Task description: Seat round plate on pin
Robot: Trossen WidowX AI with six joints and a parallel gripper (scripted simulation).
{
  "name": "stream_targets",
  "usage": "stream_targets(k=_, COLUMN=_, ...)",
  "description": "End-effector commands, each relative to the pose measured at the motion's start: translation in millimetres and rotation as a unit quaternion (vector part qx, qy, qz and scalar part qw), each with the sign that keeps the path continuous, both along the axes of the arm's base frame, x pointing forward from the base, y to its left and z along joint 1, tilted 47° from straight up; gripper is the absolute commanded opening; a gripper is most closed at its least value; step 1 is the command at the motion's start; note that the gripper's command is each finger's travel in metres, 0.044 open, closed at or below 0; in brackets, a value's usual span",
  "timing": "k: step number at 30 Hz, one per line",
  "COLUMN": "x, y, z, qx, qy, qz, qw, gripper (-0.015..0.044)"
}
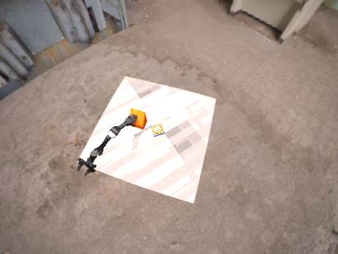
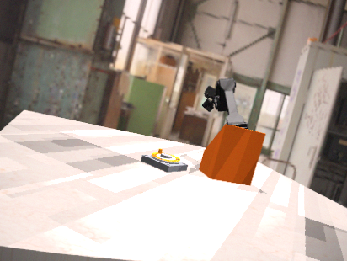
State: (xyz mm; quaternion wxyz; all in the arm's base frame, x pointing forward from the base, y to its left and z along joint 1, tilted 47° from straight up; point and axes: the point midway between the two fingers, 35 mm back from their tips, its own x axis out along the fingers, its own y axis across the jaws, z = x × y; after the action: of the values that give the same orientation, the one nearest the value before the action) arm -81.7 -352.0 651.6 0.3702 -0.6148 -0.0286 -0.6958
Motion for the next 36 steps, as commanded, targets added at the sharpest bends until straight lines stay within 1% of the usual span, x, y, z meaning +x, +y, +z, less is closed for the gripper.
stream_targets(k=1, x=2, y=-1, z=-1, qx=0.003, qy=-0.002, qz=0.006, qw=1.0, gripper=0.0374)
stream_targets(k=2, x=10, y=-6, z=-3, qx=0.011, qy=-0.01, qz=0.024, qw=1.0, gripper=0.0347)
stream_targets(k=4, x=39, y=-21, z=-12, qx=0.042, qy=-0.036, qz=0.088, qw=0.995, gripper=0.0295)
stream_targets(k=8, x=101, y=-58, z=-45, qx=0.13, qy=-0.099, qz=0.192, qw=0.968, gripper=0.019)
stream_targets(k=10, x=112, y=-62, z=-51, qx=0.145, qy=-0.109, qz=0.208, qw=0.961, gripper=0.0137)
stream_targets(k=15, x=203, y=-78, z=-101, qx=0.26, qy=-0.171, qz=0.315, qw=0.897, gripper=0.0006)
stream_targets(k=16, x=221, y=-78, z=-111, qx=0.282, qy=-0.18, qz=0.331, qw=0.883, gripper=0.0)
stream_targets(k=18, x=237, y=-77, z=-122, qx=0.304, qy=-0.176, qz=0.347, qw=0.87, gripper=0.0)
stream_targets(k=21, x=298, y=-69, z=-163, qx=0.384, qy=-0.181, qz=0.387, qw=0.818, gripper=0.0)
stream_targets(k=24, x=347, y=-53, z=-196, qx=0.447, qy=-0.186, qz=0.406, qw=0.775, gripper=0.0)
stream_targets(k=26, x=359, y=-47, z=-205, qx=0.464, qy=-0.186, qz=0.41, qw=0.763, gripper=0.0)
stream_targets(k=30, x=420, y=-1, z=-257, qx=0.552, qy=-0.181, qz=0.42, qw=0.697, gripper=0.0)
stream_targets(k=32, x=443, y=21, z=-281, qx=0.589, qy=-0.171, qz=0.415, qw=0.672, gripper=0.0)
stream_targets(k=34, x=452, y=32, z=-289, qx=0.602, qy=-0.165, qz=0.415, qw=0.662, gripper=0.0)
stream_targets(k=36, x=474, y=61, z=-317, qx=0.641, qy=-0.147, qz=0.405, qw=0.636, gripper=0.0)
